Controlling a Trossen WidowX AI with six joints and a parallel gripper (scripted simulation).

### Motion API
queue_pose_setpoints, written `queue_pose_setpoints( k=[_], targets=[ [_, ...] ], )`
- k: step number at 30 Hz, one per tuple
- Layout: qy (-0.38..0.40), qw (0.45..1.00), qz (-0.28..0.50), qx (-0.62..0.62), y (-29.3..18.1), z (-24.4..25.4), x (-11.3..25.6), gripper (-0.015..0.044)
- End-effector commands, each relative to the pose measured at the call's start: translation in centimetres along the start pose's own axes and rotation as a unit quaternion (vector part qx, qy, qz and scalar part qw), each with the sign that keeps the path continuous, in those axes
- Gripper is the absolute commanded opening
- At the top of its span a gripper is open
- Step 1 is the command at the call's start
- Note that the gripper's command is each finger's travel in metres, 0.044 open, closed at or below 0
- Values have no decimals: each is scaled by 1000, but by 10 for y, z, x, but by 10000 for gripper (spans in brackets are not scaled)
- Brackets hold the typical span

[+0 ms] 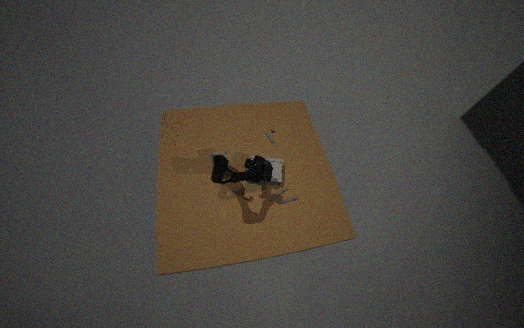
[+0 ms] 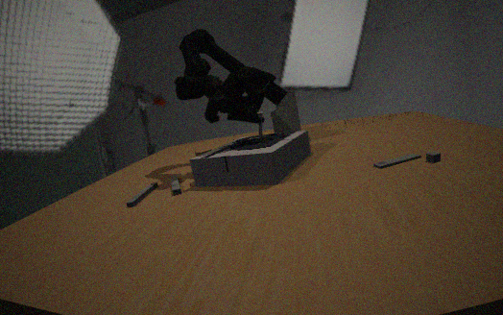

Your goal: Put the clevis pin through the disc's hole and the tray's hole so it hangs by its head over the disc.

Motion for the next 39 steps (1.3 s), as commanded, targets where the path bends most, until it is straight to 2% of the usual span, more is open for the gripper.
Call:
queue_pose_setpoints(
  k=[1,8,39],
  targets=[
    [8,999,-34,2,-5,0,-1,0],
    [19,995,-97,1,-15,-2,-1,0],
    [19,995,-99,2,-24,-10,-14,0]
  ],
)
Point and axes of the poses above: the point midway between the two fingers, 35 mm back from their tips, its own x axis back along the fingers, its own z axis across the jaws, y = z × x, the point moved 4 cm from there along x, back along the fingers, and after that the axes turned 13 degrees about -x, right-handed, at the moved point
